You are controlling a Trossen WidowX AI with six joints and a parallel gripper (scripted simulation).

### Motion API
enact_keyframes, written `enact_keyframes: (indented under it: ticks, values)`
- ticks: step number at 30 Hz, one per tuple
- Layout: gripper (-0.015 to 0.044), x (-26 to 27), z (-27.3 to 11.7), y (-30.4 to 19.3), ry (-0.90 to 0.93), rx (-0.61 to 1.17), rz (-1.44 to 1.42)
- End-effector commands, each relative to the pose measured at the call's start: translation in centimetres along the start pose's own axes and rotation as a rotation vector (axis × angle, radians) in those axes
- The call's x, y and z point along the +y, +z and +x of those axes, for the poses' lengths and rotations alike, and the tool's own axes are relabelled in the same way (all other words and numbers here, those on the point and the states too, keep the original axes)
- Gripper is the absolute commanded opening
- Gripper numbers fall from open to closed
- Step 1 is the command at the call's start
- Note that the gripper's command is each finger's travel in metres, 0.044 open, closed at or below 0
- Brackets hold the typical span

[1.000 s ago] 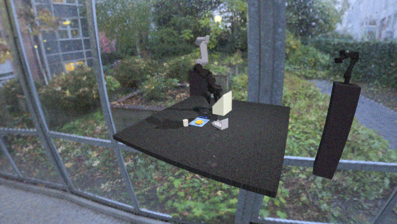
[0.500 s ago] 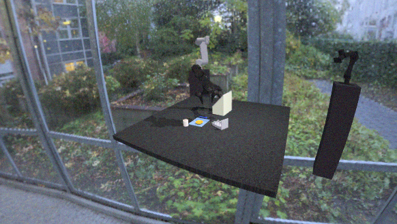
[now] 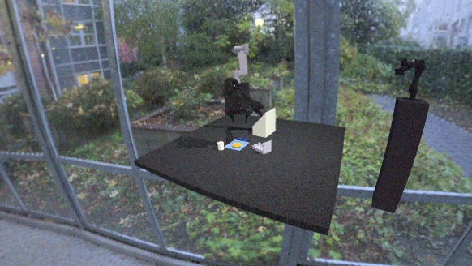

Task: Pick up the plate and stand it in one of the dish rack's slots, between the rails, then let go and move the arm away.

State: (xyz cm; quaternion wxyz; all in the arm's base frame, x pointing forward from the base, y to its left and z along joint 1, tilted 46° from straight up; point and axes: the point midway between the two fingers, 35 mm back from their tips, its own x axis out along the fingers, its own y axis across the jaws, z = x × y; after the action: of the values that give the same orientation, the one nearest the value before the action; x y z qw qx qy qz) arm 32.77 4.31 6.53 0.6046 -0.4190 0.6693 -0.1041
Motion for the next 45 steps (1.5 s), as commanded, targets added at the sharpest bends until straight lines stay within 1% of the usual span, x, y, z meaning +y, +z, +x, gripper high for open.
enact_keyframes:
  ticks: [1, 8, 15, 17, 20, 22, 29, 45]
  values:
    - [0.04, -1.4, 0.2, 0.0, -0.013, 0.019, 0.138]
    - [0.04, -3.6, 0.4, -0.1, -0.031, 0.043, 0.367]
    - [0.04, -3.8, 0.7, -0.1, -0.032, 0.045, 0.389]
    - [0.04, -3.9, 3.3, 0.1, -0.029, 0.043, 0.389]
    - [0.04, -4.1, 9.0, -0.2, -0.032, 0.043, 0.389]
    - [0.04, -4.2, 11.4, -0.7, -0.037, 0.045, 0.39]
    - [0.04, -3.8, 11.8, -1.0, -0.038, 0.046, 0.389]
    - [0.04, -3.9, 14.4, -1.1, -0.037, 0.046, 0.389]
